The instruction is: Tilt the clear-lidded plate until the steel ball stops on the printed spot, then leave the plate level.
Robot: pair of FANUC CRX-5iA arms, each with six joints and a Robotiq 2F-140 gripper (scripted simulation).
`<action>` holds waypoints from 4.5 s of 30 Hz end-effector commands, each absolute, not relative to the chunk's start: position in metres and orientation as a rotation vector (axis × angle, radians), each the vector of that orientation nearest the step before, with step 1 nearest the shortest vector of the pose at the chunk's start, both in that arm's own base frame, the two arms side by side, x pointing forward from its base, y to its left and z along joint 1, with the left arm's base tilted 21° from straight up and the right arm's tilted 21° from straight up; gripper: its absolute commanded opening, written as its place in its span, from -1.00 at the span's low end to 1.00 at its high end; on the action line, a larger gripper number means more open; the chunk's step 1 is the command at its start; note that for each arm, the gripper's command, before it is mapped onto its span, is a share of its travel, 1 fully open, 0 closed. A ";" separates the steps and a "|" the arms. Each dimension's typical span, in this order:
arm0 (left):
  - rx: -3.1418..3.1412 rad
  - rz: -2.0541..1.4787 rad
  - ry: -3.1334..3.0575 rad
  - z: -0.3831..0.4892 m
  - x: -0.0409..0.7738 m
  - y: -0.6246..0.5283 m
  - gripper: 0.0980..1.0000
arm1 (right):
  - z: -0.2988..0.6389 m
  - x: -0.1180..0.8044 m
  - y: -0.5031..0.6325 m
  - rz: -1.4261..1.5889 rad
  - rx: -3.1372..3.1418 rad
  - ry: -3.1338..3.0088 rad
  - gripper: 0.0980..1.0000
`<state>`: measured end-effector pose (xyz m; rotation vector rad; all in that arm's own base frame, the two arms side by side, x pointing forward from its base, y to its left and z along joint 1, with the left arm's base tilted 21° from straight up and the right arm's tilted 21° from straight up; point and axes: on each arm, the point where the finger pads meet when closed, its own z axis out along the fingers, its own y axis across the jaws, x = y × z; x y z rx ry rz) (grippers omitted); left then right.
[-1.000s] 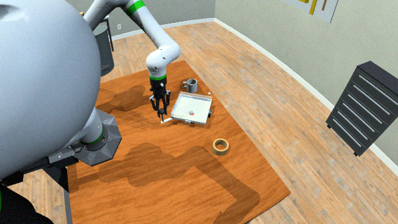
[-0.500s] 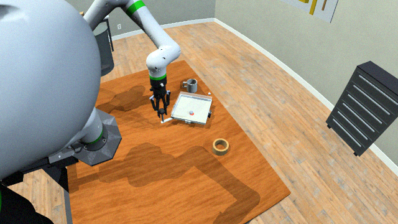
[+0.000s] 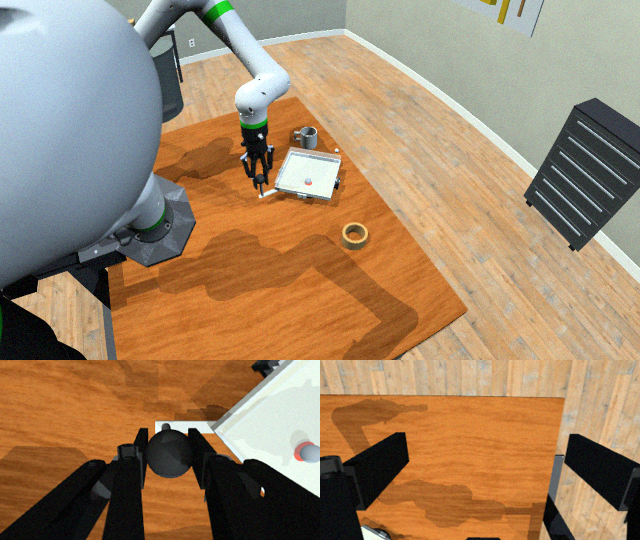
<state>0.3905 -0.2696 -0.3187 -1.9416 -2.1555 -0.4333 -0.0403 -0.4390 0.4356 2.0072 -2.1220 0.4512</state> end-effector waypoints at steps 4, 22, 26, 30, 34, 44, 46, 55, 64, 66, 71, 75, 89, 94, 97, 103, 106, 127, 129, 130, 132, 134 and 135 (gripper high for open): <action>-1.942 -0.434 -2.157 -0.318 0.391 -0.270 -1.00 | 0.436 -0.041 -0.439 0.453 2.006 -2.121 1.00; -1.942 -0.434 -2.157 -0.318 0.391 -0.270 -1.00 | 0.436 -0.041 -0.439 0.453 2.006 -2.121 1.00; -1.942 -0.434 -2.157 -0.318 0.391 -0.270 -1.00 | 0.436 -0.041 -0.439 0.453 2.006 -2.121 1.00; -1.942 -0.434 -2.157 -0.318 0.391 -0.270 -1.00 | 0.436 -0.041 -0.439 0.453 2.006 -2.121 1.00; -1.942 -0.434 -2.157 -0.318 0.391 -0.270 -1.00 | 0.436 -0.041 -0.439 0.453 2.006 -2.121 1.00; -1.942 -0.434 -2.157 -0.318 0.391 -0.270 -1.00 | 0.436 -0.041 -0.439 0.453 2.006 -2.121 1.00; -1.942 -0.434 -2.157 -0.318 0.391 -0.270 -1.00 | 0.436 -0.041 -0.439 0.453 2.006 -2.121 1.00; -1.942 -0.434 -2.157 -0.318 0.391 -0.270 -1.00 | 0.436 -0.041 -0.439 0.453 2.006 -2.121 1.00; -1.942 -0.434 -2.157 -0.318 0.391 -0.270 -1.00 | 0.436 -0.041 -0.439 0.453 2.006 -2.121 1.00; -1.942 -0.434 -2.157 -0.318 0.391 -0.270 -1.00 | 0.436 -0.041 -0.439 0.453 2.006 -2.121 1.00; -1.942 -0.434 -2.157 -0.318 0.391 -0.270 -1.00 | 0.436 -0.041 -0.439 0.453 2.006 -2.121 1.00; -1.942 -0.434 -2.157 -0.318 0.391 -0.270 -1.00 | 0.436 -0.041 -0.439 0.453 2.006 -2.121 1.00; -1.942 -0.434 -2.157 -0.318 0.391 -0.270 -0.28 | 0.436 -0.041 -0.439 0.453 2.006 -2.121 1.00; -1.942 -0.434 -2.157 -0.318 0.391 -0.270 -0.28 | 0.436 -0.041 -0.439 0.453 2.006 -2.121 1.00; -1.942 -0.434 -2.157 -0.318 0.391 -0.270 -0.28 | 0.436 -0.041 -0.439 0.453 2.006 -2.121 1.00; -1.942 -0.434 -2.157 -0.318 0.391 -0.270 -0.28 | 0.436 -0.041 -0.439 0.453 2.006 -2.121 1.00; -1.942 -0.434 -2.157 -0.318 0.391 -0.270 -0.28 | 0.436 -0.041 -0.439 0.453 2.006 -2.121 1.00; -1.942 -0.434 -2.157 -0.315 0.391 -0.271 -0.28 | 0.436 -0.041 -0.439 0.453 2.006 -2.121 1.00; -1.942 -0.434 -2.157 -0.314 0.391 -0.271 -0.28 | 0.436 -0.041 -0.439 0.453 2.006 -2.121 1.00; -1.942 -0.434 -2.157 -0.314 0.391 -0.271 -0.28 | 0.436 -0.041 -0.439 0.453 2.006 -2.121 1.00; -1.942 -0.434 -2.157 -0.313 0.391 -0.272 -0.28 | 0.436 -0.041 -0.439 0.453 2.006 -2.121 1.00; -1.942 -0.434 -2.157 -0.311 0.391 -0.273 -0.28 | 0.436 -0.041 -0.439 0.453 2.006 -2.121 1.00; -1.942 -0.434 -2.157 -0.310 0.390 -0.273 -0.28 | 0.436 -0.041 -0.439 0.453 2.006 -2.121 1.00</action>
